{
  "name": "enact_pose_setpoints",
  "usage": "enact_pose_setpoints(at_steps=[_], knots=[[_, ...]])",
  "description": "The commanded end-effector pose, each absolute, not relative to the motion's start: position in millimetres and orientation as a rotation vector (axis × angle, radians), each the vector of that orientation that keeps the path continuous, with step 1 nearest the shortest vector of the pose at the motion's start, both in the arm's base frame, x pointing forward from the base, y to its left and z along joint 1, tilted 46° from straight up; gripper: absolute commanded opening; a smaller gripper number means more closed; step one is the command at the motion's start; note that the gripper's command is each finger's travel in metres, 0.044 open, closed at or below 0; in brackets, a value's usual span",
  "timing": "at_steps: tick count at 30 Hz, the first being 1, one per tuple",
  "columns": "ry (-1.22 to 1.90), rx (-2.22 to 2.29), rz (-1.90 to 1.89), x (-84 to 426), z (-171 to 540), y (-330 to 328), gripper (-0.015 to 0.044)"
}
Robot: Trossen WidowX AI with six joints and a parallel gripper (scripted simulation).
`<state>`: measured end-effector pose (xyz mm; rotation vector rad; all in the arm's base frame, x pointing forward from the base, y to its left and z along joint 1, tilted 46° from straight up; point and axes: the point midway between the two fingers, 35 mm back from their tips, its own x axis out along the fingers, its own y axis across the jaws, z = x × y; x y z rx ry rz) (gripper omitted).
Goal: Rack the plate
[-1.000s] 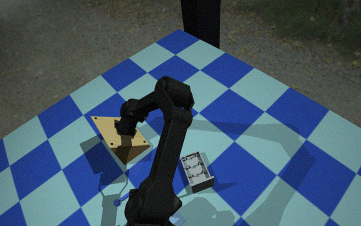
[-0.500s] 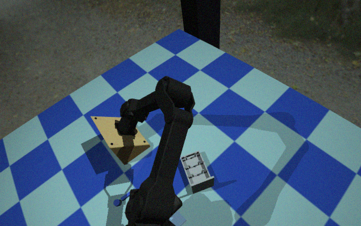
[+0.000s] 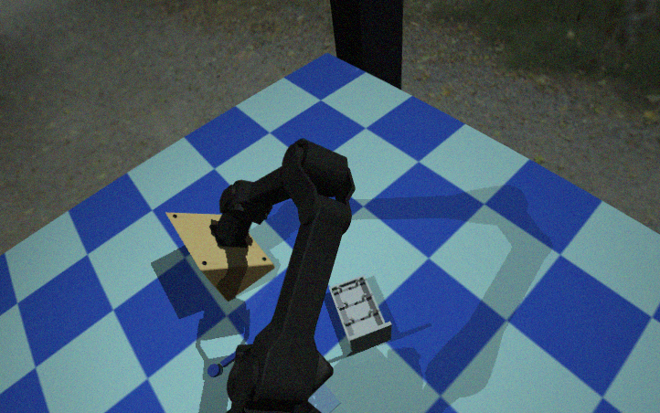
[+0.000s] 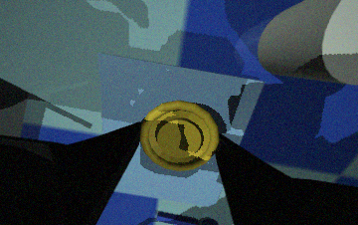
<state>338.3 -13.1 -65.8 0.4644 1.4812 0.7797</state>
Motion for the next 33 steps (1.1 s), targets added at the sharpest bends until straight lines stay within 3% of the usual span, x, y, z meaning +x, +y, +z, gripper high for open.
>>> enact_pose_setpoints(at_steps=[1, 4, 20, 33], knots=[[1.472, 0.452, 0.772, 345, -54, -29, 0.0056], [1.472, 0.451, 0.771, 347, -43, -41, 0.0], [1.474, 0.452, 0.772, 351, 7, -89, 0.0], [1.607, 0.697, 0.529, 338, 47, -65, 0.0]])
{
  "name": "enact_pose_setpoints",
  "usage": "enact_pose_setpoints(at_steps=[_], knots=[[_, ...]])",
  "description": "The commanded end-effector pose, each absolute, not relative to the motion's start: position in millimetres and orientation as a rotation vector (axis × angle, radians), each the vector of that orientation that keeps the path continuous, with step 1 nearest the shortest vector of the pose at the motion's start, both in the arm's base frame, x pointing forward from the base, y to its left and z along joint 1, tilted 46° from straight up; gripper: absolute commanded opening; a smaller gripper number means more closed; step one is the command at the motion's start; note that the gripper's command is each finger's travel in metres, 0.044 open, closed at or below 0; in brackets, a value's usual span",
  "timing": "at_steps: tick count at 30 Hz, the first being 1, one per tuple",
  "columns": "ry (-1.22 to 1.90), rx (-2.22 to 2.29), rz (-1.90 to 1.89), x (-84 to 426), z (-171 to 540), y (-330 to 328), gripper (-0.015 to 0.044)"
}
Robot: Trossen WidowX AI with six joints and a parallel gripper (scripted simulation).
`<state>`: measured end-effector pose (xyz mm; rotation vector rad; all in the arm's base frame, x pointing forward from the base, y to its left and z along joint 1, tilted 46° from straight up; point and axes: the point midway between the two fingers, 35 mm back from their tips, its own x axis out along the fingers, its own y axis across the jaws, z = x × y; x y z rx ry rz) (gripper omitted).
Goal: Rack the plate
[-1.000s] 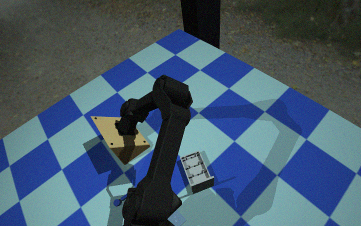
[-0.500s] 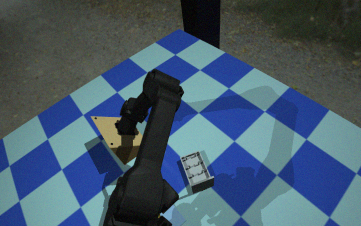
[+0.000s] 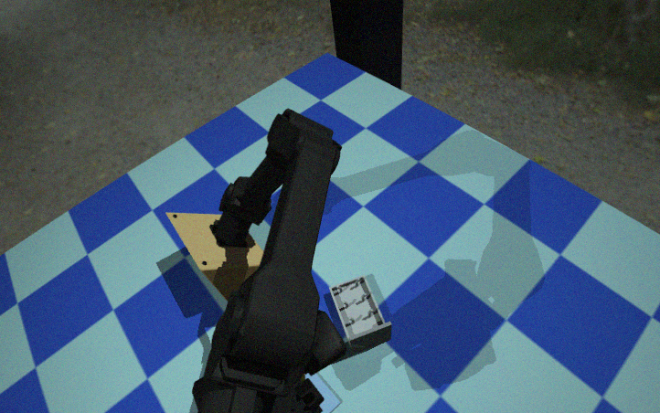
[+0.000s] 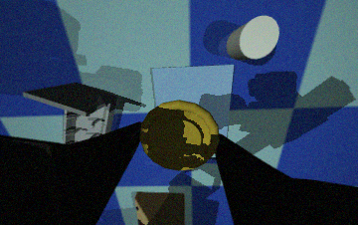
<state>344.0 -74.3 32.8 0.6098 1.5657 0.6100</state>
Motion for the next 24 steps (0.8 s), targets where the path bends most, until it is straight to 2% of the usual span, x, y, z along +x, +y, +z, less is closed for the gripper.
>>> enact_pose_setpoints(at_steps=[1, 24], knots=[[1.62, 0.723, 0.502, 336, 51, -62, 0.0], [1.818, 1.298, -0.174, 279, 125, 0, 0.0]])
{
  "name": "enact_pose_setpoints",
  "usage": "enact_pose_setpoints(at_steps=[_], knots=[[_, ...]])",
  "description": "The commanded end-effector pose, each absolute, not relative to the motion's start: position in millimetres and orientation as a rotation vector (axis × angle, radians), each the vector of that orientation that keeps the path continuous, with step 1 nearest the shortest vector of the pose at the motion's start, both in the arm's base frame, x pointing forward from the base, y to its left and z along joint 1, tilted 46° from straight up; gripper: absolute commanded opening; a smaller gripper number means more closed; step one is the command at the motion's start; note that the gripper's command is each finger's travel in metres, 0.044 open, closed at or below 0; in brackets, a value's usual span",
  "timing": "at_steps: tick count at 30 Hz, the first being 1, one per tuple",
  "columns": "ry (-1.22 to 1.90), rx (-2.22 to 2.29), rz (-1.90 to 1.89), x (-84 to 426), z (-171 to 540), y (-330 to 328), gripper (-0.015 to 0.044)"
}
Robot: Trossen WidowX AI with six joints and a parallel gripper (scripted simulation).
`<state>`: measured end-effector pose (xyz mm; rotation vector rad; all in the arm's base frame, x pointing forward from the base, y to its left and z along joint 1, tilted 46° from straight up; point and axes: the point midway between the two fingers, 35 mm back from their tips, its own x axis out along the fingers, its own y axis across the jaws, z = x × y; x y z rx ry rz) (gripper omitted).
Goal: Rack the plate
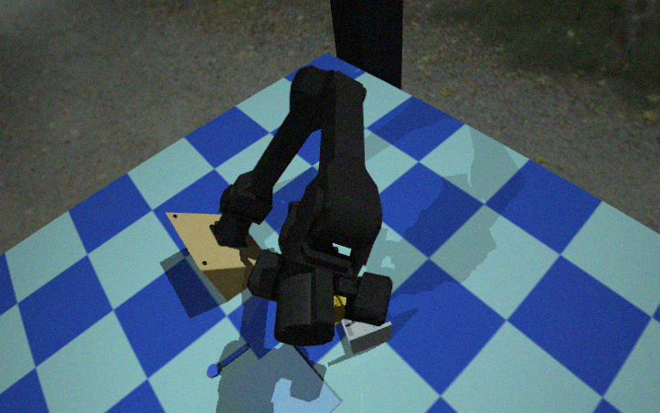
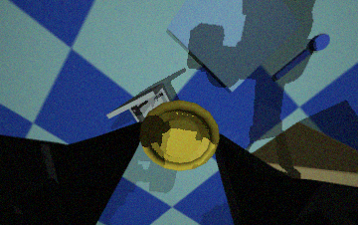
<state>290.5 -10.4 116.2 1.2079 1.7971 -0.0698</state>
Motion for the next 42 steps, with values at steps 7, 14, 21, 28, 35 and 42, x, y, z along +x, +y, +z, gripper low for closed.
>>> enact_pose_setpoints(at_steps=[7, 14, 21, 28, 35, 42], knots=[[1.841, 1.464, -0.402, 257, 141, 17, 0.0], [1.846, 1.623, -0.641, 233, 154, 33, 0.0], [1.829, 1.774, -0.891, 207, 163, 48, 0.0], [1.813, 1.845, -1.018, 194, 166, 55, 0.0], [1.807, 1.8, -1.029, 191, 162, 57, 0.0], [1.764, 1.596, -1.064, 178, 143, 61, 0.0]])
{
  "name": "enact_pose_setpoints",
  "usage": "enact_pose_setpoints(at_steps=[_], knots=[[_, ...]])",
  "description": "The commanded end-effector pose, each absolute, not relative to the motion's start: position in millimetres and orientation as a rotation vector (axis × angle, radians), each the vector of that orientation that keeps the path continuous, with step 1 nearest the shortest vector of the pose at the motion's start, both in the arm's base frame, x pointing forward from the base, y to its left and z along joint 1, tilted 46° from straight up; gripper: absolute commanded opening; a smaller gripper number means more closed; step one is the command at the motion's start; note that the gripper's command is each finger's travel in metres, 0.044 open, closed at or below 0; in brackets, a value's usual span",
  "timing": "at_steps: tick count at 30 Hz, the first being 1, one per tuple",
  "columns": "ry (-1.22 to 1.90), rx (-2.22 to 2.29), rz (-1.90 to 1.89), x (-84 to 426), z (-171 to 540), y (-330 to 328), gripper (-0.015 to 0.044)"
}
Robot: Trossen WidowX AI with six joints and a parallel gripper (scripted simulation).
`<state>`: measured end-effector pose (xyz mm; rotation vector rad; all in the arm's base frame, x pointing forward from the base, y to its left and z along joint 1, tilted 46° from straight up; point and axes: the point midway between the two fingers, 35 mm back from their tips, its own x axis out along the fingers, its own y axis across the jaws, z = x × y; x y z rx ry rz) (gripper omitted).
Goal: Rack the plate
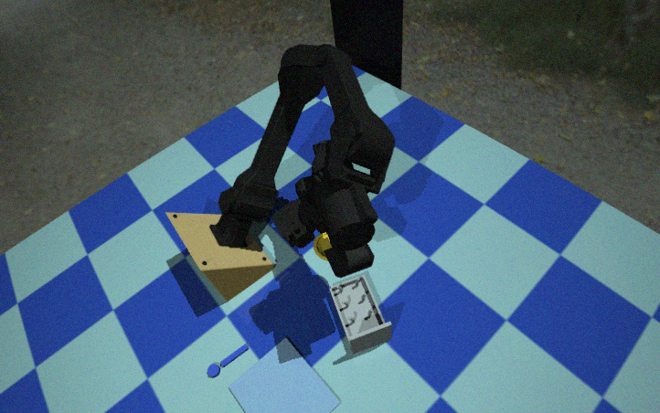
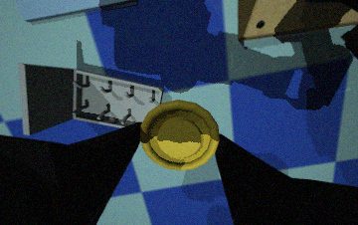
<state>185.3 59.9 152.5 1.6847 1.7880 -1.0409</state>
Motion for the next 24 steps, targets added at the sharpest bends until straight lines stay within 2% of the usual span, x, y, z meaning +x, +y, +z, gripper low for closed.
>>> enact_pose_setpoints(at_steps=[1, 24], knots=[[1.757, 1.568, -1.068, 177, 141, 61, 0.0], [1.467, 1.036, -1.043, 159, 94, 56, 0.0]])
